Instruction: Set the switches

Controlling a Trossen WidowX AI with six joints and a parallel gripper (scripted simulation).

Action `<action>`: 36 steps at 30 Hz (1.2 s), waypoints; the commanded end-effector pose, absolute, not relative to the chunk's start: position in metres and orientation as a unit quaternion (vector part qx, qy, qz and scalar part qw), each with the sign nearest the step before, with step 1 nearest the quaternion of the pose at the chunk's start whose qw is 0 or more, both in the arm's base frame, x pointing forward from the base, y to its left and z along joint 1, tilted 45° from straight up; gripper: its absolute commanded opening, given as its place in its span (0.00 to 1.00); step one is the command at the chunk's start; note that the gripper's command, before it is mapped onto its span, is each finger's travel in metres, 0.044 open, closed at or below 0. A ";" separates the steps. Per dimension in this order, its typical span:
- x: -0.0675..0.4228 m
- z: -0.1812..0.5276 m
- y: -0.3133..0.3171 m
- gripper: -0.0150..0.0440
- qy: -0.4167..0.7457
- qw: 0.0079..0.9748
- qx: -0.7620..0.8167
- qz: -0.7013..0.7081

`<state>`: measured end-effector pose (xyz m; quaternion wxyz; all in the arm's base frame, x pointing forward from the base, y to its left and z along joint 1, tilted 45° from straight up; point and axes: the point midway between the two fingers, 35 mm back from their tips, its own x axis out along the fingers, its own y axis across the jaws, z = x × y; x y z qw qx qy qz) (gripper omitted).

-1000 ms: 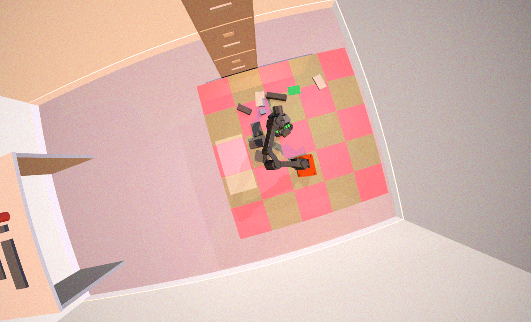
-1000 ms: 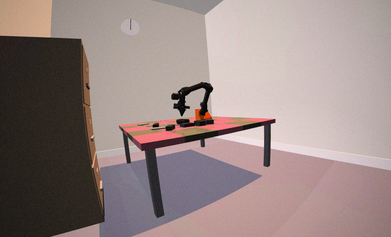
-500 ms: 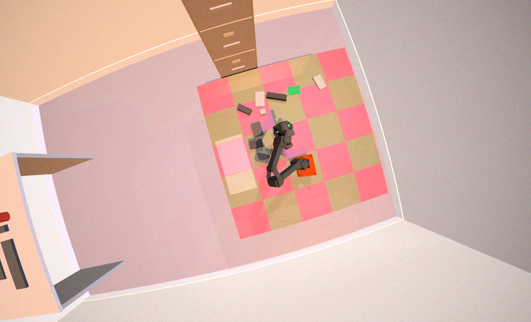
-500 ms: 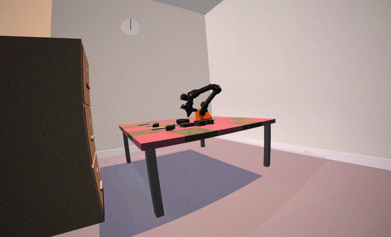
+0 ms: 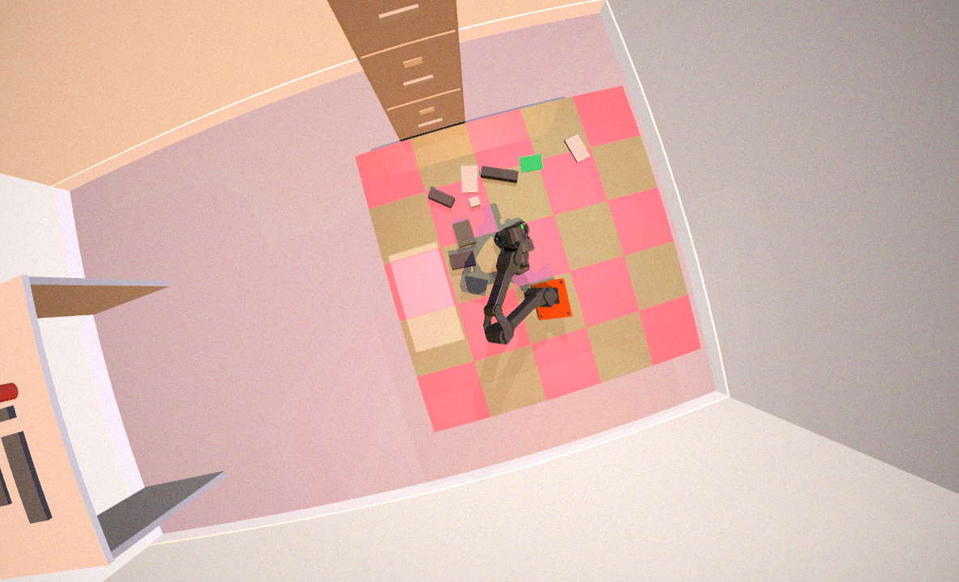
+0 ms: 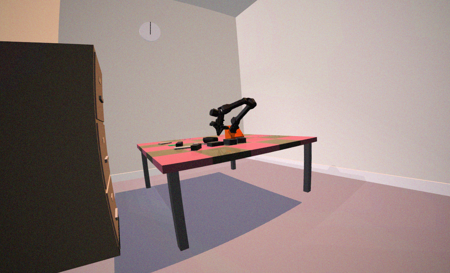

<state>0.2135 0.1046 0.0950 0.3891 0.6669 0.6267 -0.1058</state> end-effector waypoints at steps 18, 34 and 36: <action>0.266 0.137 0.105 1.00 0.678 0.434 0.558 -0.201; 0.266 0.122 0.121 1.00 0.678 0.434 0.558 -0.201; 0.266 0.120 0.123 1.00 0.678 0.434 0.558 -0.201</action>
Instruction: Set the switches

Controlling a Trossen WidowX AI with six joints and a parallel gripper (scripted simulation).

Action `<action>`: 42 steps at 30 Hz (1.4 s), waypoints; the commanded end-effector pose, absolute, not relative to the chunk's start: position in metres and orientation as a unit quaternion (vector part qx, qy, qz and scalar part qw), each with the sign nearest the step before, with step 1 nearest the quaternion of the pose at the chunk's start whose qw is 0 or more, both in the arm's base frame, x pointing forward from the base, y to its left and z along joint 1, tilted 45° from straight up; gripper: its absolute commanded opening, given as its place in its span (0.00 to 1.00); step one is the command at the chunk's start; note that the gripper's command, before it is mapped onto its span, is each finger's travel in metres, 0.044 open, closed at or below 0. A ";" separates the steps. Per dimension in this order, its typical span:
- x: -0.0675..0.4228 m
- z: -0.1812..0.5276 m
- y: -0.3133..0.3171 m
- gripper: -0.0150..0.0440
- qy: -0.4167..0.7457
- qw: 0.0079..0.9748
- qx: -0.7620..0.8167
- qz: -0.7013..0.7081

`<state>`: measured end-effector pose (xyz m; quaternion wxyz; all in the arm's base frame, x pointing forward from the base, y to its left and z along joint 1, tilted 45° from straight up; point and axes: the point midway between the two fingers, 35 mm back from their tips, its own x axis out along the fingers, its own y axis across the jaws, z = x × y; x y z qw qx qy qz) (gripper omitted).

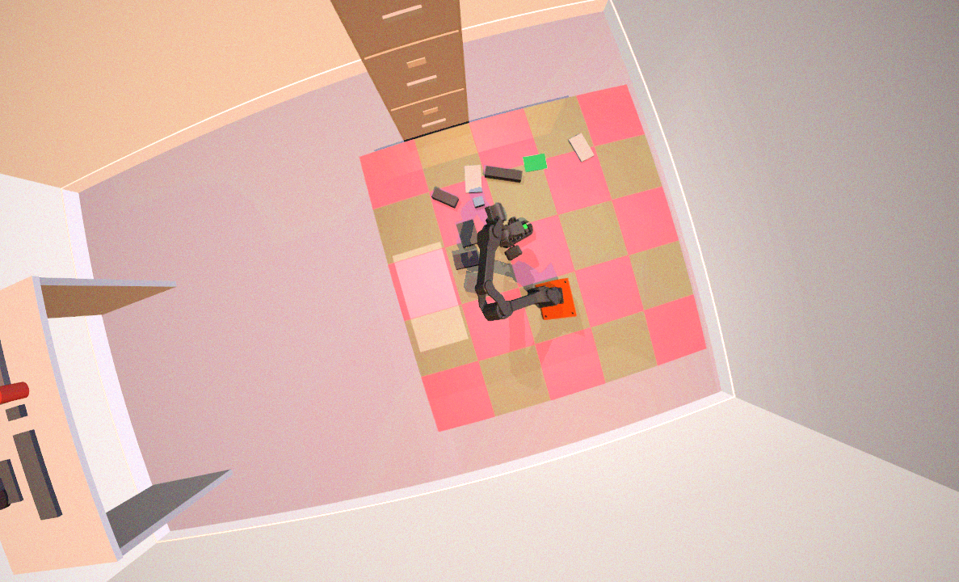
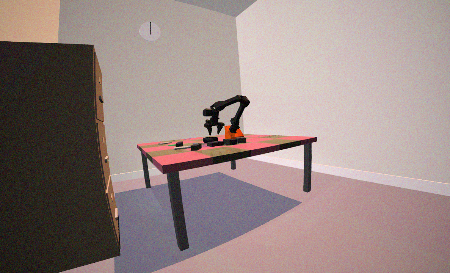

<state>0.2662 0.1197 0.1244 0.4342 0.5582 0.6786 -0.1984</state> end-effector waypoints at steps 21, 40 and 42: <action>0.263 0.097 0.147 1.00 0.678 0.433 0.560 -0.200; 0.262 0.096 0.148 0.81 0.678 0.433 0.560 -0.200; 0.263 0.096 0.148 0.81 0.678 0.433 0.560 -0.200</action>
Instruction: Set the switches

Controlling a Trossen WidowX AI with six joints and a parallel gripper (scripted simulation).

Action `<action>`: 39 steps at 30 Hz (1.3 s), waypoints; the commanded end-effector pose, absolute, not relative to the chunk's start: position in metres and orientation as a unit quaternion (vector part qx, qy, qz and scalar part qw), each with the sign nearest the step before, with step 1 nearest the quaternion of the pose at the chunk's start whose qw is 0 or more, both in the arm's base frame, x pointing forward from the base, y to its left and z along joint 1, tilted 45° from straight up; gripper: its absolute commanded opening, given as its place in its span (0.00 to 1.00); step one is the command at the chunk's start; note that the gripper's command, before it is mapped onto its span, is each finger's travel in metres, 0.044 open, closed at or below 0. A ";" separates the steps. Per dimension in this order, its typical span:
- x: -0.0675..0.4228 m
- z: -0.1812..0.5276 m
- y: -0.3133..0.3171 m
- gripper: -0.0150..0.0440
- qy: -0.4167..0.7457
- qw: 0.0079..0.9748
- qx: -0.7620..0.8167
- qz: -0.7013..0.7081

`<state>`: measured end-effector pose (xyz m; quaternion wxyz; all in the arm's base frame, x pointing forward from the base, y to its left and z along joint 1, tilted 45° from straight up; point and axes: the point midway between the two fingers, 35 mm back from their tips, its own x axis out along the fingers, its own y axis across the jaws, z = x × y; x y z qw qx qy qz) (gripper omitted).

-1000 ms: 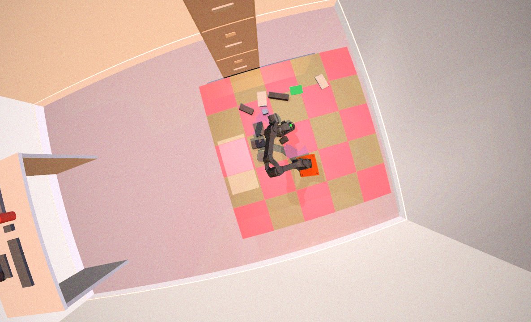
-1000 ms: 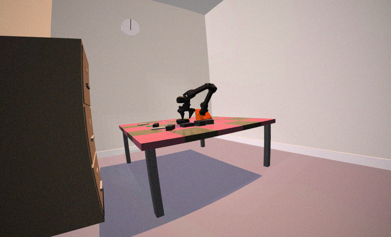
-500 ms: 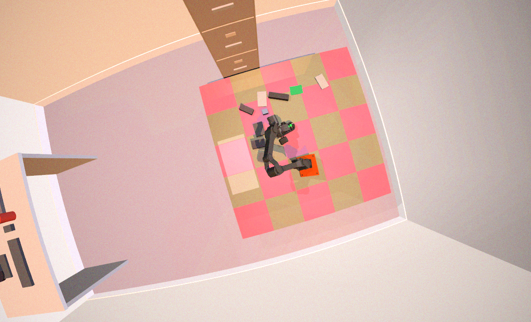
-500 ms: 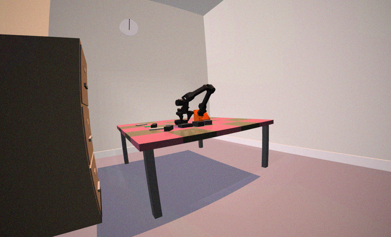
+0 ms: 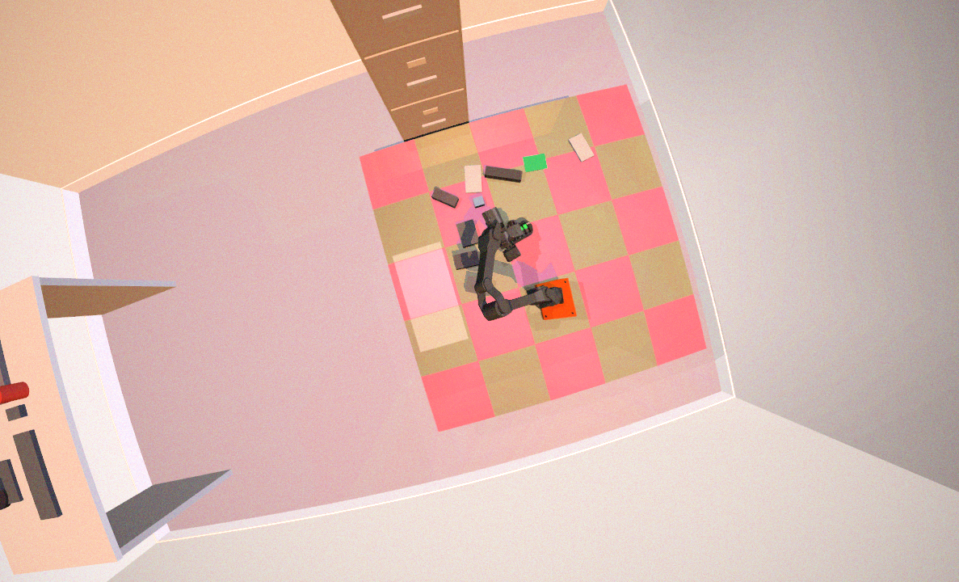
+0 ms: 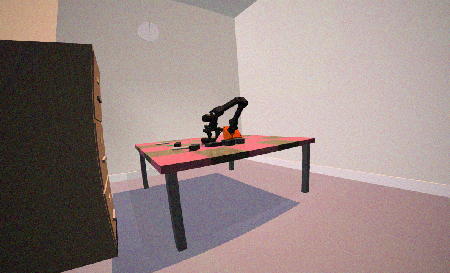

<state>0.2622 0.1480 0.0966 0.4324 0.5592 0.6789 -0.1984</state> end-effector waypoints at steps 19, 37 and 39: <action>0.265 0.101 0.136 0.82 0.681 0.427 0.561 -0.196; 0.268 0.105 0.124 0.82 0.688 0.417 0.564 -0.188; 0.268 0.104 0.123 0.82 0.689 0.416 0.564 -0.187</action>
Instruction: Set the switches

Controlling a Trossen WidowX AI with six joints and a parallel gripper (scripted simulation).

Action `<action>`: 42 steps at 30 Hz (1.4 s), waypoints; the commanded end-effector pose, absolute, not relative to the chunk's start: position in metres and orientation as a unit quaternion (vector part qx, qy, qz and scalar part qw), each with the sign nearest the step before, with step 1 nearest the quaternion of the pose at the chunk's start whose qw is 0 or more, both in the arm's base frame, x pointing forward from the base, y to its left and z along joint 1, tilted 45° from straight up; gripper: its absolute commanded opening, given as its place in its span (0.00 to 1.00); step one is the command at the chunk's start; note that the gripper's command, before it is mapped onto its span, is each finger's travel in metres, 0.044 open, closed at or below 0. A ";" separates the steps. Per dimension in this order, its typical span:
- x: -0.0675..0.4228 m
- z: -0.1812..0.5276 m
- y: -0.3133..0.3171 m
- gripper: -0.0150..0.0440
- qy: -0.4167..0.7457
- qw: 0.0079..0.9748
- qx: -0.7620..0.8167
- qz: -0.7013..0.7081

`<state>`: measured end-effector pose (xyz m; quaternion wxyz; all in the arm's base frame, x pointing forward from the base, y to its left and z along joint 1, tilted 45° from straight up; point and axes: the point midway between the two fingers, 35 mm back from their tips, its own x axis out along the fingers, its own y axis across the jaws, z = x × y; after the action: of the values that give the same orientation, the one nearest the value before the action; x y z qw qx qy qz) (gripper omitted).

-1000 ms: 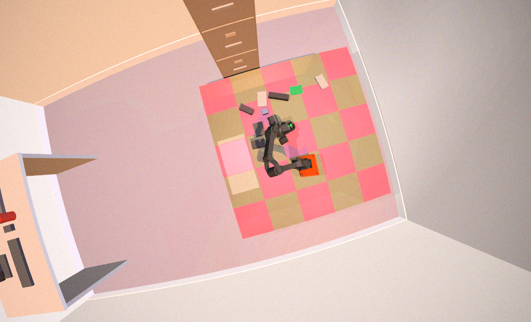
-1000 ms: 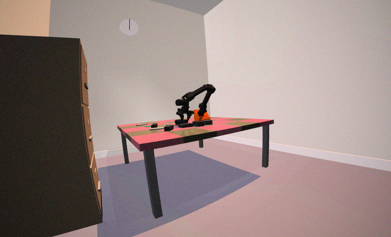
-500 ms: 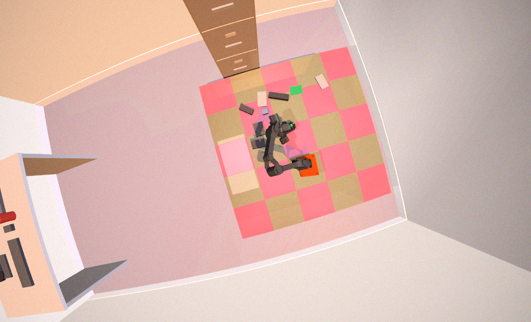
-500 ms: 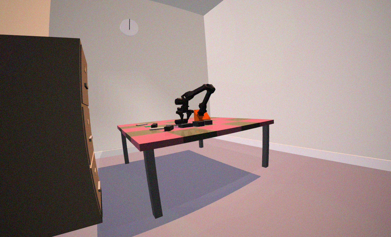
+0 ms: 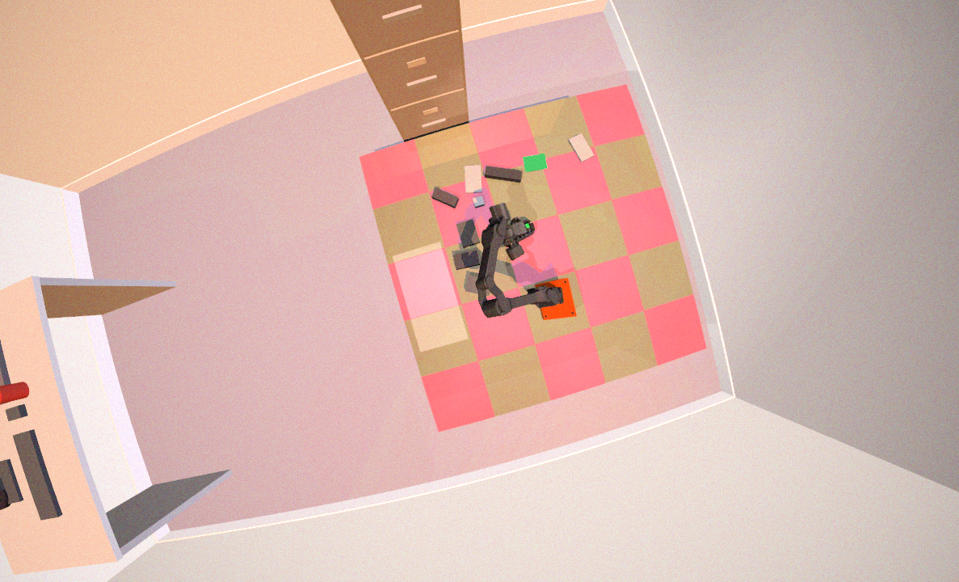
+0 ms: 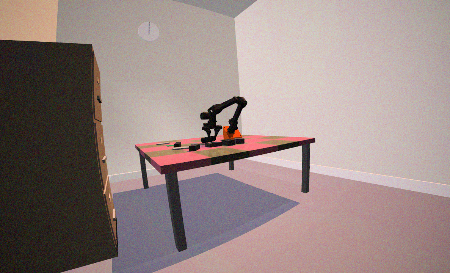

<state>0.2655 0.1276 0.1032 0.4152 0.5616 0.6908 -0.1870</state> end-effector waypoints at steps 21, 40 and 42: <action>0.273 0.108 0.107 0.82 0.696 0.403 0.567 -0.176; 0.277 0.109 0.092 0.82 0.704 0.390 0.570 -0.166; 0.277 0.109 0.091 0.82 0.704 0.388 0.571 -0.165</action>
<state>0.2741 0.0961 0.1076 0.3870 0.5682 0.7069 -0.1664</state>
